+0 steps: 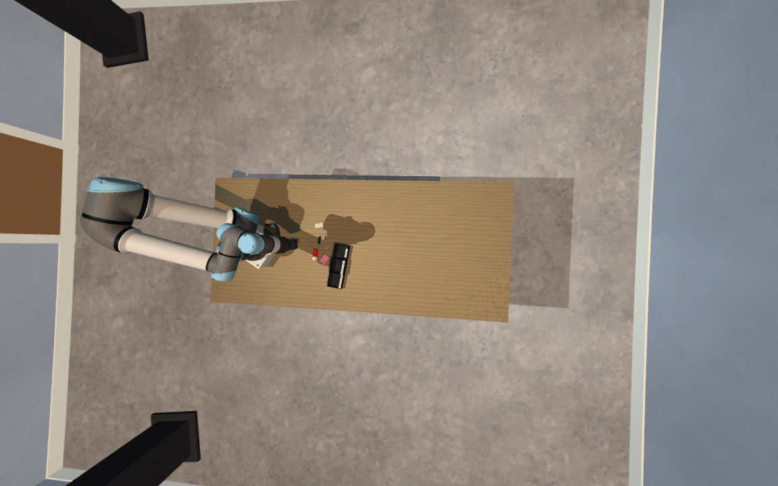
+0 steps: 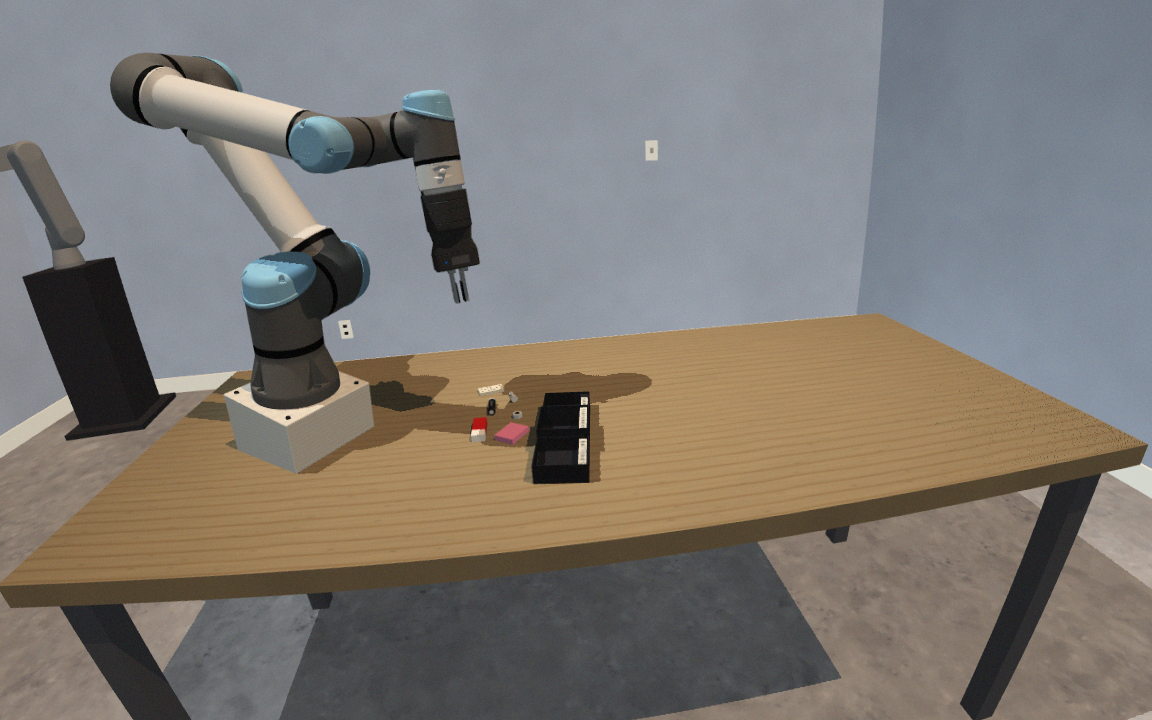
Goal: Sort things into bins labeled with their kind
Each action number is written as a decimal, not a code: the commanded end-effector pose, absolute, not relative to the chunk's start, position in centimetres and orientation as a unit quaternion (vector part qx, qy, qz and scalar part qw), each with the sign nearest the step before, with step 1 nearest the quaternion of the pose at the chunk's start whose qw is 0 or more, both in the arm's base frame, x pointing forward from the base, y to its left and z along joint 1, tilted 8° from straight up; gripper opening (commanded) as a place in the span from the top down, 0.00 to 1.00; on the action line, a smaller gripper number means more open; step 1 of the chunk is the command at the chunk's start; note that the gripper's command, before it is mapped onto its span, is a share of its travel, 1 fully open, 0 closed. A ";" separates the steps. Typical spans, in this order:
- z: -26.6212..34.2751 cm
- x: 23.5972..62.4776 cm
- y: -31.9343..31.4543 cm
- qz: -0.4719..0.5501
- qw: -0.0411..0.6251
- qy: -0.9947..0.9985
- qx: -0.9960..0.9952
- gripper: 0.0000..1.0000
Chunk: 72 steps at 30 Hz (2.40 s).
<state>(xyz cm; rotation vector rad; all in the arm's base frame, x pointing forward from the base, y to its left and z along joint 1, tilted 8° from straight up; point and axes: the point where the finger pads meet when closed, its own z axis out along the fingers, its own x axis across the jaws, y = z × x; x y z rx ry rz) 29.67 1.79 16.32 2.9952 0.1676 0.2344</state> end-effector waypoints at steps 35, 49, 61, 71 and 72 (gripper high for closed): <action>16.0 32.5 -1.7 0.033 0.073 0.451 0.889 0.69; 15.7 33.6 -3.0 0.020 0.071 0.562 0.824 0.69; 15.4 34.5 -3.9 0.009 0.067 0.655 0.753 0.69; 15.3 34.4 -3.8 0.008 0.066 0.655 0.753 0.69; 15.3 34.4 -3.8 0.008 0.066 0.655 0.753 0.69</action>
